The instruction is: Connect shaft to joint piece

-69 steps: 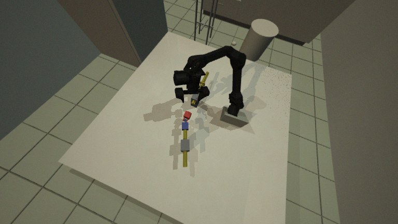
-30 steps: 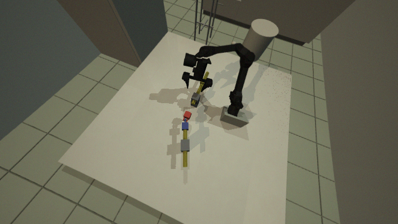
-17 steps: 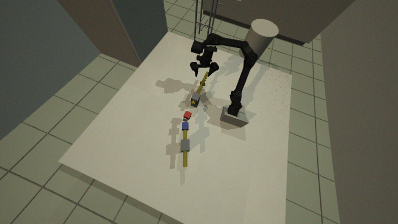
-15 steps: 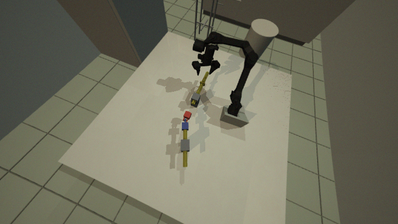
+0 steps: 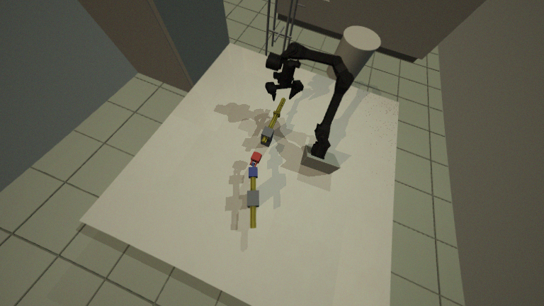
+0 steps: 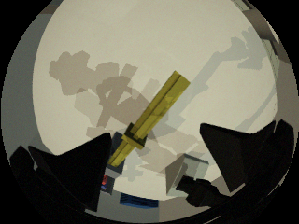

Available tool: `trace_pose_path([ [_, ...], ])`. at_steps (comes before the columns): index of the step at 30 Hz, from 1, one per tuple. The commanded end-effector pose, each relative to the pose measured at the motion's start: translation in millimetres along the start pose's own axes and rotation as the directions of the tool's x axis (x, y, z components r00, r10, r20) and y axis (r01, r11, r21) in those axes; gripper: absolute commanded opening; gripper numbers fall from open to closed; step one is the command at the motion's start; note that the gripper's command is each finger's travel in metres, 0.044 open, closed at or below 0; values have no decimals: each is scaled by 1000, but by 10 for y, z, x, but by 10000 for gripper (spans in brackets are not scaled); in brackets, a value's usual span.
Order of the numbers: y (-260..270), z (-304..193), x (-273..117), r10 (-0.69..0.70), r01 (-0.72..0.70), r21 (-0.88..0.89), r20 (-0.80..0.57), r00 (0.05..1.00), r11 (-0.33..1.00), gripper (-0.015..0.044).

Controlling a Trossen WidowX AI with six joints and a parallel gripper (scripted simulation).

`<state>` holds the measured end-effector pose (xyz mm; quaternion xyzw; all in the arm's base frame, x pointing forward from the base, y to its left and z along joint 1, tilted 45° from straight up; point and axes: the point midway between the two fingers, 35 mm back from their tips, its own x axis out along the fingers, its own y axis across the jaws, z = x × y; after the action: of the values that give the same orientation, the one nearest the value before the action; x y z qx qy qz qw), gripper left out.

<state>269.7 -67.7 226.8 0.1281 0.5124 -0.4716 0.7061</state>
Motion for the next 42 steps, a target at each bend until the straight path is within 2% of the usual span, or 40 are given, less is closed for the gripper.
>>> trace_pose_path([
  [1,-4,21,127,-46,44,119,18,999,992,440],
  [9,-5,51,335,-119,87,371,63,991,924,440],
  [18,-25,68,556,-196,86,618,112,974,782,440],
  [42,-73,98,815,-202,84,634,117,972,769,440],
])
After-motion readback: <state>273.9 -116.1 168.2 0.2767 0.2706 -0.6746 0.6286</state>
